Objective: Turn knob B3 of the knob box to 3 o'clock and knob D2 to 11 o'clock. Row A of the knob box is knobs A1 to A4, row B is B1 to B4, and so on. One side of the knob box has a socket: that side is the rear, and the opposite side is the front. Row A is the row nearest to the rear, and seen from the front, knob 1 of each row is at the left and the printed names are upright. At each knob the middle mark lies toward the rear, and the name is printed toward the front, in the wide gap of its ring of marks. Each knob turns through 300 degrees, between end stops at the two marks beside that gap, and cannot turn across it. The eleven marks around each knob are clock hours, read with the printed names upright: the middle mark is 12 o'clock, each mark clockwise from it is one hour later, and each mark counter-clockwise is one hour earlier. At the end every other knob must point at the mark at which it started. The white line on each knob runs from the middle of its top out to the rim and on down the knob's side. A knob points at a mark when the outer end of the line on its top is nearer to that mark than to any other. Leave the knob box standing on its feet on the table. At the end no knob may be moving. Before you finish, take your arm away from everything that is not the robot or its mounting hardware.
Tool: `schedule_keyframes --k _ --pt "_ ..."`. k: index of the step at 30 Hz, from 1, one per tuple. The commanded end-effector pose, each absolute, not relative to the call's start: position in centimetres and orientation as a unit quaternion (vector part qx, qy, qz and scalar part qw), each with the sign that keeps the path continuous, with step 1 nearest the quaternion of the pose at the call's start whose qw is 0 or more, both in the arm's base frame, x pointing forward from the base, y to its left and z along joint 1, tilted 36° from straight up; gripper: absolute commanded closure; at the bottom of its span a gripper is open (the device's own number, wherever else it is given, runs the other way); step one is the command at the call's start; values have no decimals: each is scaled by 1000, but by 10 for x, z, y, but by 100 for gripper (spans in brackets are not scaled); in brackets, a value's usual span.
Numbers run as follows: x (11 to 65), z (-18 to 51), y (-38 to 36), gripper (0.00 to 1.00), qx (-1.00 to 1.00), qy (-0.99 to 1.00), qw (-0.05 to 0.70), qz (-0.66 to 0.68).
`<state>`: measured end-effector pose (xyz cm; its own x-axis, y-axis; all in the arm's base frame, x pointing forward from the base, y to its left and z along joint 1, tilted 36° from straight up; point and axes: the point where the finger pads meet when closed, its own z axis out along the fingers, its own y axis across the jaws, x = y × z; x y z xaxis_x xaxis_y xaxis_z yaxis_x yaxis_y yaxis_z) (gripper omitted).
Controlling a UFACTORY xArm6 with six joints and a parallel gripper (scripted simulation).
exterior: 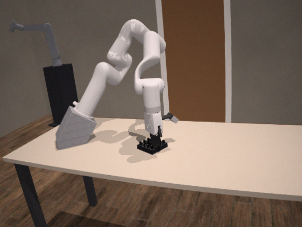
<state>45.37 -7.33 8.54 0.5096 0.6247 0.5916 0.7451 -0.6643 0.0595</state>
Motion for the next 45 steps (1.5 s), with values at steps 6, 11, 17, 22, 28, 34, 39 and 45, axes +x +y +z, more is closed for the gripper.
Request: schedule_keyframes --k 6,11,17,22,28,34,39,45 --pt "454 86 -74 92 -863 -397 101 -297" --pt "454 86 -74 92 -863 -397 101 -297" --pt "454 86 -74 92 -863 -397 101 -297" --pt "454 86 -74 92 -863 -397 101 -297" --pt "454 86 -74 92 -863 -397 101 -297" --pt "454 86 -74 92 -863 -397 101 -297" --pt "454 86 -74 92 -863 -396 101 -297" --pt "454 86 -74 92 -866 -390 103 -296"
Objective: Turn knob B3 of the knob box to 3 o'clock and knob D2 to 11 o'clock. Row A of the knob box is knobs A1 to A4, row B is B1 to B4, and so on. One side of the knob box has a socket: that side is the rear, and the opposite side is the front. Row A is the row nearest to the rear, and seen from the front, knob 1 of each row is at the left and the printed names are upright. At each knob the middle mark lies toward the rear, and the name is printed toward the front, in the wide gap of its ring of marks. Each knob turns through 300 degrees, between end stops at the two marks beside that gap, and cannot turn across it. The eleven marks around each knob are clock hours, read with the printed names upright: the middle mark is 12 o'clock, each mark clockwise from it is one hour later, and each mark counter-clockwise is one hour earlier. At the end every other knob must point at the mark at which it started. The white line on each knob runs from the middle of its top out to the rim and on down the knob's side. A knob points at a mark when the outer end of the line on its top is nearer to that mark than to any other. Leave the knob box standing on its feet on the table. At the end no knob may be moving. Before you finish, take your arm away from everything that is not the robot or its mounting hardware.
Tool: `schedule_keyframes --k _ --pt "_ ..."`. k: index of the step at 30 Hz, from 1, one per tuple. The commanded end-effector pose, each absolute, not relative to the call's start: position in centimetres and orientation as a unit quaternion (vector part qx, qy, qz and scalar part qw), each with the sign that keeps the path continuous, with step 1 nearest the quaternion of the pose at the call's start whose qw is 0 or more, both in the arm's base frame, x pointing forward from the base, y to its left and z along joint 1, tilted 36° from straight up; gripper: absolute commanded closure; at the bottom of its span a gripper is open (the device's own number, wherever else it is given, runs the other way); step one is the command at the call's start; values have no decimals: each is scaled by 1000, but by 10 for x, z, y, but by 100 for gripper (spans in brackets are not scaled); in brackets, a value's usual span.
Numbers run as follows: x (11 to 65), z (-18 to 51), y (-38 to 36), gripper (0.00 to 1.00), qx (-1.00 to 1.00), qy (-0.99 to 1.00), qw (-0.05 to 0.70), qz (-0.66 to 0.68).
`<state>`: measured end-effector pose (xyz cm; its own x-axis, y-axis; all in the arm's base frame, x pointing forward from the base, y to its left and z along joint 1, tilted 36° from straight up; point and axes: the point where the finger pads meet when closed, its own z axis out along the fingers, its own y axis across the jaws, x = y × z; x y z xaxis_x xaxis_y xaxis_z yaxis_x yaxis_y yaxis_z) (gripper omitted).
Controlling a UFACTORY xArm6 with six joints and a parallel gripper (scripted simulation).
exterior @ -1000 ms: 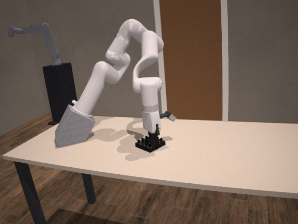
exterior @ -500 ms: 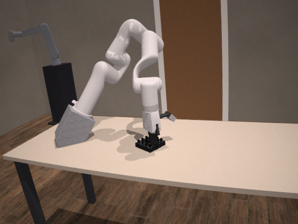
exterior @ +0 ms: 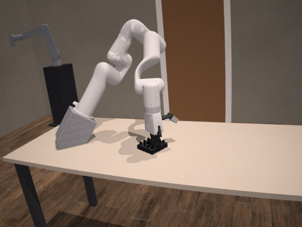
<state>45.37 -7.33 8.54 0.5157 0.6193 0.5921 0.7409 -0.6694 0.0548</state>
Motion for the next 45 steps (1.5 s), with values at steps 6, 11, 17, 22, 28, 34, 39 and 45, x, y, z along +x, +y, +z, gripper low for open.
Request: schedule_keyframes --k 6,11,17,22,28,34,39,45 --pt "454 86 -74 92 -873 -373 109 -294" --pt "454 86 -74 92 -885 -344 118 -290" --pt "454 86 -74 92 -900 -303 132 -285" --pt "454 86 -74 92 -913 -262 144 -278" --pt "454 86 -74 92 -930 -191 165 -266" --pt "454 86 -74 92 -941 -128 183 -255" --pt "454 86 -74 92 -946 -79 196 -245" --pt "454 86 -74 92 -950 -13 212 -231"
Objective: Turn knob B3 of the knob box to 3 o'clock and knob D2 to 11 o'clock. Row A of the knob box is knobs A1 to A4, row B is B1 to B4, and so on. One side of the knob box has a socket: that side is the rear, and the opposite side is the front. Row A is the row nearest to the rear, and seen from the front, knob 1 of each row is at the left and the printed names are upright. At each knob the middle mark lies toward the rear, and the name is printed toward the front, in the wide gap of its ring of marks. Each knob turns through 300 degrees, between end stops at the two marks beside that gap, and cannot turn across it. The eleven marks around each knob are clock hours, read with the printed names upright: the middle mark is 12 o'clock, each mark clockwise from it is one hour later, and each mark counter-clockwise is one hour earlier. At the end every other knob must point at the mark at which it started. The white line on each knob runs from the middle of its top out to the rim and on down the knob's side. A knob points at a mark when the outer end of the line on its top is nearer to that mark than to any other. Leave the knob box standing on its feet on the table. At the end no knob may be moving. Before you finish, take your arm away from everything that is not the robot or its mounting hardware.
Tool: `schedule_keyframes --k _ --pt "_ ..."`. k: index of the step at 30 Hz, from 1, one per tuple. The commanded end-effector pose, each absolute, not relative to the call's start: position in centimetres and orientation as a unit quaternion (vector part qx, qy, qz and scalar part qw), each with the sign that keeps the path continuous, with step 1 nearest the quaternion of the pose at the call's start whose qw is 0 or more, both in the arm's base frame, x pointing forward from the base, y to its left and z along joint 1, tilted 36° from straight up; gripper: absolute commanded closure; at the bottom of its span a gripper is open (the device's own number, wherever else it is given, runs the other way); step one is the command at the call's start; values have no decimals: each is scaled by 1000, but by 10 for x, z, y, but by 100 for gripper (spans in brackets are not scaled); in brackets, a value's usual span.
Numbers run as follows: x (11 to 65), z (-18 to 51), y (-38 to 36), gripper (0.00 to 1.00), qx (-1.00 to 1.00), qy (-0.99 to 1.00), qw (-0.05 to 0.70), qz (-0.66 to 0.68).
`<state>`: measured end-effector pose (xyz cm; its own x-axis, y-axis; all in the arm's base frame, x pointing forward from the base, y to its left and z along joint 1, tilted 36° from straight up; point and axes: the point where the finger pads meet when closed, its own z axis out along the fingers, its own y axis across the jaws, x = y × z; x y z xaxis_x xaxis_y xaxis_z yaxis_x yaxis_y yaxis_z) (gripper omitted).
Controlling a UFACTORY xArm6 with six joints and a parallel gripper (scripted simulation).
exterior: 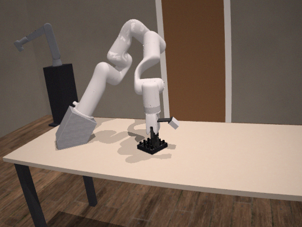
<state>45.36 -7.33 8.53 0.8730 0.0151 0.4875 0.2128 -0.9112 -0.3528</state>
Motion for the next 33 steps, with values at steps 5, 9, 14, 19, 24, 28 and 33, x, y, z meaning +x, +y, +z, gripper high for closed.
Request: schedule_keyframes --k 5,9,14,19,24,28,33 --pt "454 86 -74 92 -949 31 223 -221" --pt "454 86 -74 92 -949 45 226 -217" --pt "454 86 -74 92 -947 71 232 -211" --pt "454 86 -74 92 -946 84 235 -208" --pt "454 86 -74 92 -946 87 235 -207" --pt "454 86 -74 92 -946 88 236 -207" --pt "454 86 -74 92 -946 88 236 -207"
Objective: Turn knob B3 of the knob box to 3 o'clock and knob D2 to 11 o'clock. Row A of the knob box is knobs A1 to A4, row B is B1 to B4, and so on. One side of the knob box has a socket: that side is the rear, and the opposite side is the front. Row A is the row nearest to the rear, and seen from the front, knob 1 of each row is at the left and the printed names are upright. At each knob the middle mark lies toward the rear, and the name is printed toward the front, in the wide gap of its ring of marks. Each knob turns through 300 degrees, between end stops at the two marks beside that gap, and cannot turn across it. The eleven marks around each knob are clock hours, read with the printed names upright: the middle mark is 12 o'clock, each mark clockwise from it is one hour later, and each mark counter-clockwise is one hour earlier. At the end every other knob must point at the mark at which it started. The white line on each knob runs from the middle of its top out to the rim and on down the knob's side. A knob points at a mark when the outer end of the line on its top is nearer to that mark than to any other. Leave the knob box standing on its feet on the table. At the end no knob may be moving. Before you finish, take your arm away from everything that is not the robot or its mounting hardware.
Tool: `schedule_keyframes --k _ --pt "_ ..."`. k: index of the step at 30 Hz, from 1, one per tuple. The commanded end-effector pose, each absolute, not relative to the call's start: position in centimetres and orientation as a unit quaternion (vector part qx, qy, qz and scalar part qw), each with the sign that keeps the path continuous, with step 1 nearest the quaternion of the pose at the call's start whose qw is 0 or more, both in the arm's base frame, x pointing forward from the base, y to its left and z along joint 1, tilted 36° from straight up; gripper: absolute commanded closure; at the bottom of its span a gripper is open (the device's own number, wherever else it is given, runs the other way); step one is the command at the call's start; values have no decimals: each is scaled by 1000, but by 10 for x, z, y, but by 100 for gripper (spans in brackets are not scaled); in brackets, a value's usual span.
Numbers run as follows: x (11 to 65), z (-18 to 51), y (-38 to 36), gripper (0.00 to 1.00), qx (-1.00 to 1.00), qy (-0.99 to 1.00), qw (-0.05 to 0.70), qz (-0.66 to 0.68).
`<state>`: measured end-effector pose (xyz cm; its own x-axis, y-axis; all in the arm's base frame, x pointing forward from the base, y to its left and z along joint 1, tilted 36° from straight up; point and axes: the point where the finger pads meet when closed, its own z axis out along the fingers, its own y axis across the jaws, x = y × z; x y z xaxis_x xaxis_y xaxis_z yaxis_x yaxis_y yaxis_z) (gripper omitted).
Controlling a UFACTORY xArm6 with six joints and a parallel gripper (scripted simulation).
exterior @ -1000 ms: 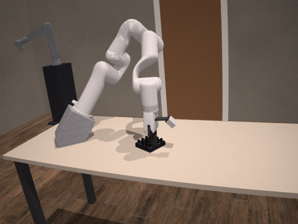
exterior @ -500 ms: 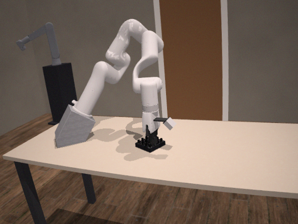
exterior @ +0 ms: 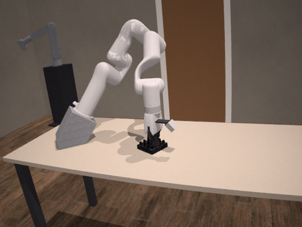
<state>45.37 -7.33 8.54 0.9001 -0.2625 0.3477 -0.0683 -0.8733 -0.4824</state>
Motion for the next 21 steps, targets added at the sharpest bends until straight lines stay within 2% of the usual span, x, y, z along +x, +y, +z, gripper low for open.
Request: schedule_keyframes --k 1,4,5,21 --pt "454 86 -74 92 -946 88 236 -207" --pt "454 86 -74 92 -946 88 236 -207" --pt "454 86 -74 81 -946 88 236 -207" --pt "454 86 -74 81 -946 88 236 -207"
